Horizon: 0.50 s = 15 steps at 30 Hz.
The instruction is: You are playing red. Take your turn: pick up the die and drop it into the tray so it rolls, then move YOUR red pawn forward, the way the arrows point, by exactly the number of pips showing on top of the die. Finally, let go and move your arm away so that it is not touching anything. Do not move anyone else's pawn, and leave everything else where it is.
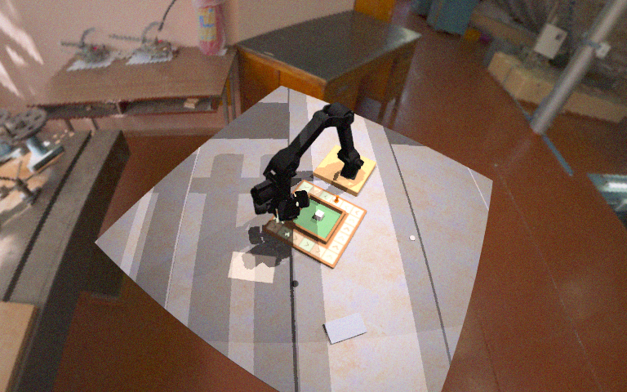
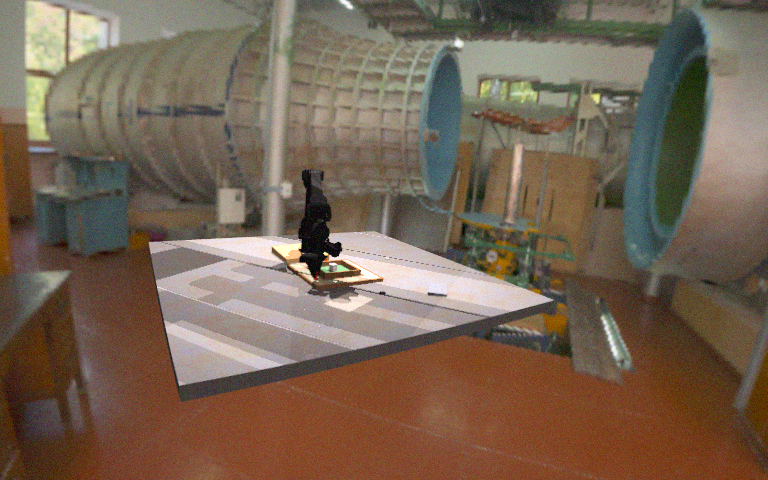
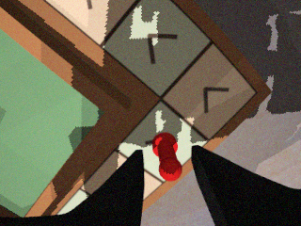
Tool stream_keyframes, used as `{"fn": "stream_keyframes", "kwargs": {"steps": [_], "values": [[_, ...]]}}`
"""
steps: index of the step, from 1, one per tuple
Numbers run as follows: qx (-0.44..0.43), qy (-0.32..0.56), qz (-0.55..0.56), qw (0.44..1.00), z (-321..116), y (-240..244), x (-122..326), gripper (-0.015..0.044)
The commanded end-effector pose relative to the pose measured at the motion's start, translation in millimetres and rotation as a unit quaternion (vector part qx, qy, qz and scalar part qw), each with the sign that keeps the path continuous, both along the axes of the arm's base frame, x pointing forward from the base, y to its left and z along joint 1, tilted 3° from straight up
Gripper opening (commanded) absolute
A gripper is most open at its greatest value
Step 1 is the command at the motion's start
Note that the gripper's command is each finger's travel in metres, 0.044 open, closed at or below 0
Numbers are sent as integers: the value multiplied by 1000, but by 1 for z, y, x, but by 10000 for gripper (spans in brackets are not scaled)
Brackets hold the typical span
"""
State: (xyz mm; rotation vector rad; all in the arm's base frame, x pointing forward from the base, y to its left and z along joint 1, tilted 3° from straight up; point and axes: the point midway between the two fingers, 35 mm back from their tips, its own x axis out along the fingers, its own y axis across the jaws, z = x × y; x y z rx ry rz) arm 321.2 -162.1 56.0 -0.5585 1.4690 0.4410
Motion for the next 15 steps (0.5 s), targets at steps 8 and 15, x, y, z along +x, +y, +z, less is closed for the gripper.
{"fn": "stream_keyframes", "kwargs": {"steps": [8,15], "values": [[3,2,-1,1000,50,3,-3,420],[10,-2,-93,996,78,45,-31,440]]}}
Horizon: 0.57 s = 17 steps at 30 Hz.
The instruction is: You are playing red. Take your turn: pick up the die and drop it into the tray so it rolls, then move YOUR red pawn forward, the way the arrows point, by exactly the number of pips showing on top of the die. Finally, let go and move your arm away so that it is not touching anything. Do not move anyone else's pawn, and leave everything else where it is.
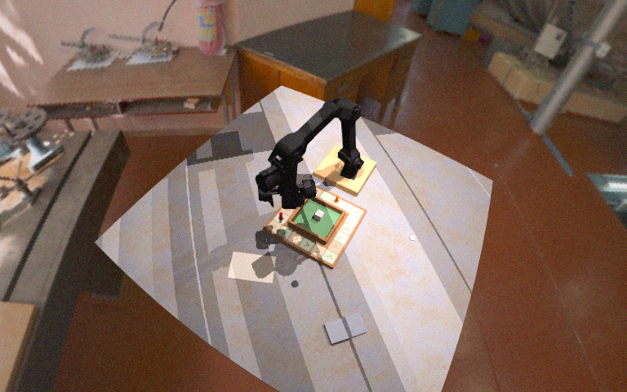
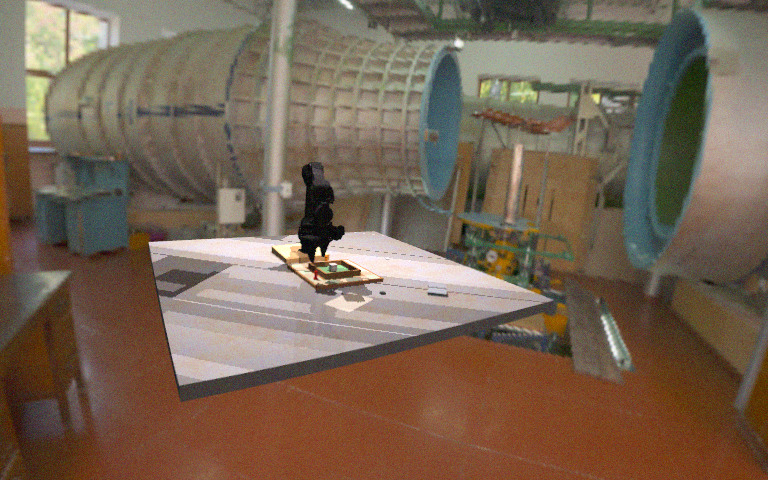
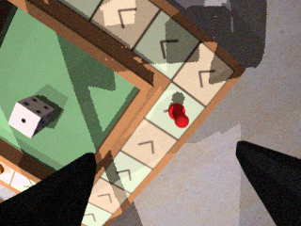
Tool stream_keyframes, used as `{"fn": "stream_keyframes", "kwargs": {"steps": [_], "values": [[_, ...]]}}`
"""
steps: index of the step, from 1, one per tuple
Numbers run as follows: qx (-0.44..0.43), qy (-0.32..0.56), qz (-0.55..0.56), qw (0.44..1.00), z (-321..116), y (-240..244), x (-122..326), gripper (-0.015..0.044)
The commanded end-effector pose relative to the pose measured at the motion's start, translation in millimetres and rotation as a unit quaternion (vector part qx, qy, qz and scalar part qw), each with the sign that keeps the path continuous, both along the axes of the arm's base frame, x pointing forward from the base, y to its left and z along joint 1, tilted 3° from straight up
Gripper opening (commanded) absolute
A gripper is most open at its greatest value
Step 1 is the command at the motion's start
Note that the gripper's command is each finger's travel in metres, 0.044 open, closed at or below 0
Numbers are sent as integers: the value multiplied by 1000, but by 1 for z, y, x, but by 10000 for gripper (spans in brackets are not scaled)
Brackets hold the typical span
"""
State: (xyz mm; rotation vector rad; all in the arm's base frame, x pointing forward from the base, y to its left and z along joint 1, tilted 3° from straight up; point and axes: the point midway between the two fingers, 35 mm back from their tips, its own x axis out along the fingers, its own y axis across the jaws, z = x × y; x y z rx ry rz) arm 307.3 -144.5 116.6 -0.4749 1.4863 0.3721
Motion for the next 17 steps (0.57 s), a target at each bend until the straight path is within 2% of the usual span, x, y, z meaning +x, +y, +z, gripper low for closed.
{"fn": "stream_keyframes", "kwargs": {"steps": [1,10,11,17], "values": [[6,-3,-70,998,24,39,-27,440],[21,-10,-302,953,54,116,-129,440],[19,-15,-199,980,50,89,-79,440],[19,-15,-199,980,50,89,-79,440]]}}
